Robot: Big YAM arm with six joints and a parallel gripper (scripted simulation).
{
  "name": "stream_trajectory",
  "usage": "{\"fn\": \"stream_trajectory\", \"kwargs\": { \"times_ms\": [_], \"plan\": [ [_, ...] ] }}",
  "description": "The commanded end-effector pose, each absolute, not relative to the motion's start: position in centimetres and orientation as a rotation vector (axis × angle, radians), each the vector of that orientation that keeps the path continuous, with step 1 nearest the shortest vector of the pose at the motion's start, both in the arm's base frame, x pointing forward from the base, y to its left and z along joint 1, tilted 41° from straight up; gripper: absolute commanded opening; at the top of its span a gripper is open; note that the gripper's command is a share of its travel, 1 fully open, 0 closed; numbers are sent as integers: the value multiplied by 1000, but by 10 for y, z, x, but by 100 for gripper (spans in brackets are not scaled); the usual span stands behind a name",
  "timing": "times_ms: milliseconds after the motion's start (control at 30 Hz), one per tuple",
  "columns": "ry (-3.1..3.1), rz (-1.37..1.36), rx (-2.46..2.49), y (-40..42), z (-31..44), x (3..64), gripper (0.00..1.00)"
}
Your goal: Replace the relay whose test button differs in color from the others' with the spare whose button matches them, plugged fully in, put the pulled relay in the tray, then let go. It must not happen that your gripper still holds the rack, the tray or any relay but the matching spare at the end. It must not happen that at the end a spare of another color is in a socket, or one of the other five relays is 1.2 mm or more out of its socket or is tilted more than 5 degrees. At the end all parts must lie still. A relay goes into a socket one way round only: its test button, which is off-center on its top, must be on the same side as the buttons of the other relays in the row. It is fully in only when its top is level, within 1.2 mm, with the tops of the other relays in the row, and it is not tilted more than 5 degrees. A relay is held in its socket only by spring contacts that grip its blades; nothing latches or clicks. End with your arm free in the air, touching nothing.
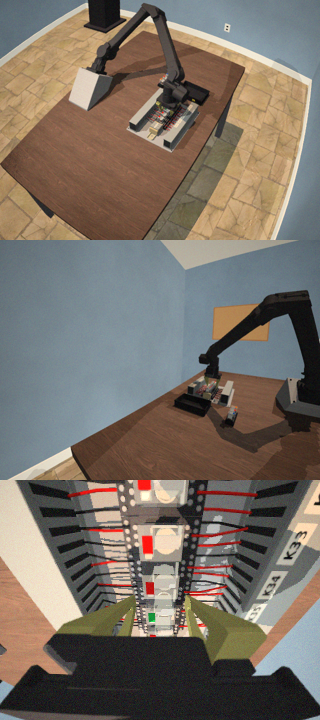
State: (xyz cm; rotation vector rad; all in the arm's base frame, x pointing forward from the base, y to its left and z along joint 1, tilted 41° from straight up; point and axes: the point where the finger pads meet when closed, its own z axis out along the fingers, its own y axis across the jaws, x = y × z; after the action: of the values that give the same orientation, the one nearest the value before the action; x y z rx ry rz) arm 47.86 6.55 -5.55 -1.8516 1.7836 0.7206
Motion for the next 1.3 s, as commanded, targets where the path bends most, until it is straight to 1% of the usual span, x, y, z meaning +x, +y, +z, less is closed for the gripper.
{"fn": "stream_trajectory", "kwargs": {
  "times_ms": [0,967,1000,1267],
  "plan": [
    [1774,672,-1833,59,-44,489,59],
    [1781,683,-1831,58,-48,488,59],
    [1781,683,-1831,58,-48,488,0],
    [1781,684,-1832,58,-48,488,0]
  ]
}}
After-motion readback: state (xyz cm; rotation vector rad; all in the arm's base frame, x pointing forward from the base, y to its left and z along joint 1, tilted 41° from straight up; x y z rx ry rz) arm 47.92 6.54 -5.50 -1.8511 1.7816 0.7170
